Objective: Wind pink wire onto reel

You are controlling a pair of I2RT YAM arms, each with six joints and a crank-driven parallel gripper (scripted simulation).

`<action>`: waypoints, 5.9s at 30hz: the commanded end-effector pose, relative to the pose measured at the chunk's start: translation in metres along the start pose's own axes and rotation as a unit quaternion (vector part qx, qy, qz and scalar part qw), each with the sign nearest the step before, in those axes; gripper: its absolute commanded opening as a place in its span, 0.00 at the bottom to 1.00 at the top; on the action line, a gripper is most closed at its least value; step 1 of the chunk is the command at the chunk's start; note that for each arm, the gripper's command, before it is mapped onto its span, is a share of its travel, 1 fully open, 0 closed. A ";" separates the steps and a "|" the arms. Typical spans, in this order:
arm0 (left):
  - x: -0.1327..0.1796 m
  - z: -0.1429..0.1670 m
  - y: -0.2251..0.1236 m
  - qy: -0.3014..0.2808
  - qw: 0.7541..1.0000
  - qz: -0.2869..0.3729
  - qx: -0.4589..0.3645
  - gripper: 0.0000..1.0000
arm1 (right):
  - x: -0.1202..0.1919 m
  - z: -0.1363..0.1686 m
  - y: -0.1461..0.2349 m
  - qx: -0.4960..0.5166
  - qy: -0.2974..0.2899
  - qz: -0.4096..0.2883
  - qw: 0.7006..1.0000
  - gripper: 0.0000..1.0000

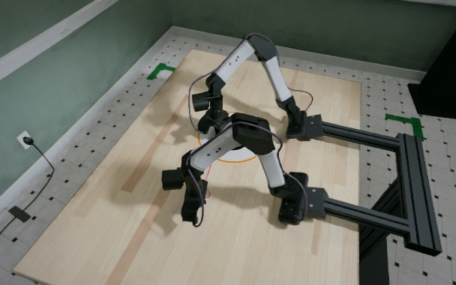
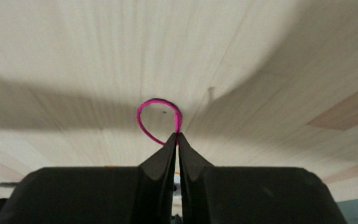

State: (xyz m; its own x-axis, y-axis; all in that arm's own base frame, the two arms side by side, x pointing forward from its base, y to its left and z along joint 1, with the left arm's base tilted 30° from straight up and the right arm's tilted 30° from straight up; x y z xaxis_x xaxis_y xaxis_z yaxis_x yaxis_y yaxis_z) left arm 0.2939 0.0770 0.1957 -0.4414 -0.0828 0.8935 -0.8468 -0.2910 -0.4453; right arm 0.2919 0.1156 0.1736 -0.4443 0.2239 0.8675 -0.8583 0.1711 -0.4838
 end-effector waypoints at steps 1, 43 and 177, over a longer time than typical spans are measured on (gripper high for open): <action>0.007 0.002 0.000 -0.004 1.000 0.012 0.000 0.00 | -0.001 -0.004 -0.001 -0.001 -0.012 0.003 1.000 0.85; 0.013 0.005 -0.001 -0.047 0.997 0.023 -0.065 0.00 | -0.005 0.074 0.063 -0.470 -0.013 -0.003 0.882 0.58; 0.002 0.000 0.002 0.006 0.994 0.007 -0.105 0.00 | -0.005 -0.007 0.006 -0.001 -0.012 0.003 1.000 0.85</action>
State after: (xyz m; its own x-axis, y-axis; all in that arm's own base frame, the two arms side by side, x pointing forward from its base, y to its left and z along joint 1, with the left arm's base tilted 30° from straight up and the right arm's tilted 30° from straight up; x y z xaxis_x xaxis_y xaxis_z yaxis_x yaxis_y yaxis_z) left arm 0.2937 0.0733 0.1943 -0.4441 -0.0700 0.8932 -0.8898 -0.0829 -0.4488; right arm 0.2846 0.1188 0.1668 -0.4379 0.2315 0.8687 -0.8602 0.1730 -0.4797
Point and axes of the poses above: on each arm, the point where the finger pads meet when closed, its own x axis back along the fingers, its own y axis across the jaws, z = x × y, the point moved 6 cm from there along x, back along the fingers, and after that the axes turned 5 degrees about x, right-handed, at the moved point
